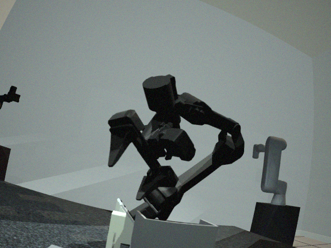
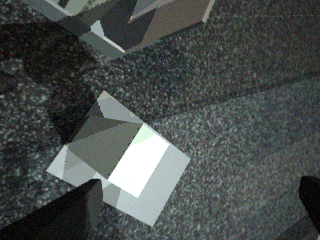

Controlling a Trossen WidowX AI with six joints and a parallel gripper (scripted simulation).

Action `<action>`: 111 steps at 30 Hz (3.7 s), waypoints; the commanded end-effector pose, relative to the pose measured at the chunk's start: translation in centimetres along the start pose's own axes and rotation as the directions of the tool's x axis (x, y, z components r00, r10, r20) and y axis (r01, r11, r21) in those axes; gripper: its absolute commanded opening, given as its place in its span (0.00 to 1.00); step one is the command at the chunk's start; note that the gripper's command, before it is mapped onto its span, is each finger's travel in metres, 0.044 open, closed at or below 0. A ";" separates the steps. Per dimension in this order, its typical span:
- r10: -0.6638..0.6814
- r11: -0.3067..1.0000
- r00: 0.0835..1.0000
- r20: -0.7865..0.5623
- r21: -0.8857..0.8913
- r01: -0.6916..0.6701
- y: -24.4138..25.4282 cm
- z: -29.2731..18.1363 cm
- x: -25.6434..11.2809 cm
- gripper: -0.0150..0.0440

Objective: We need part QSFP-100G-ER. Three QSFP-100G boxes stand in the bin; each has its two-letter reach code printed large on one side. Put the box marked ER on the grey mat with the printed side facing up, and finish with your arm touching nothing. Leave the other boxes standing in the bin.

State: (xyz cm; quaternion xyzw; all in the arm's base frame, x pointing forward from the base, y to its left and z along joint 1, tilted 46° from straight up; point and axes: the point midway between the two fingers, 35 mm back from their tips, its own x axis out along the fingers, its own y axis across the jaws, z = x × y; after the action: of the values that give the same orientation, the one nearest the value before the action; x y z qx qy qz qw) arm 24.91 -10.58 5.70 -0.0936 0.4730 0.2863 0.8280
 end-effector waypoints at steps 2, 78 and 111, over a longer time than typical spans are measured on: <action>-0.037 0.996 0.999 -0.028 0.082 0.040 0.3 0.0 0.1 1.00; -0.280 0.124 0.804 -0.524 0.811 0.572 5.3 3.8 -0.4 1.00; -0.258 0.005 0.776 -0.575 0.803 0.596 10.5 4.6 1.1 1.00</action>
State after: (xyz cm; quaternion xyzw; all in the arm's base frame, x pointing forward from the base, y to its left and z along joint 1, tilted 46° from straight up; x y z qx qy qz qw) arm 22.89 0.04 8.85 0.2788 0.5918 -0.3670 0.6613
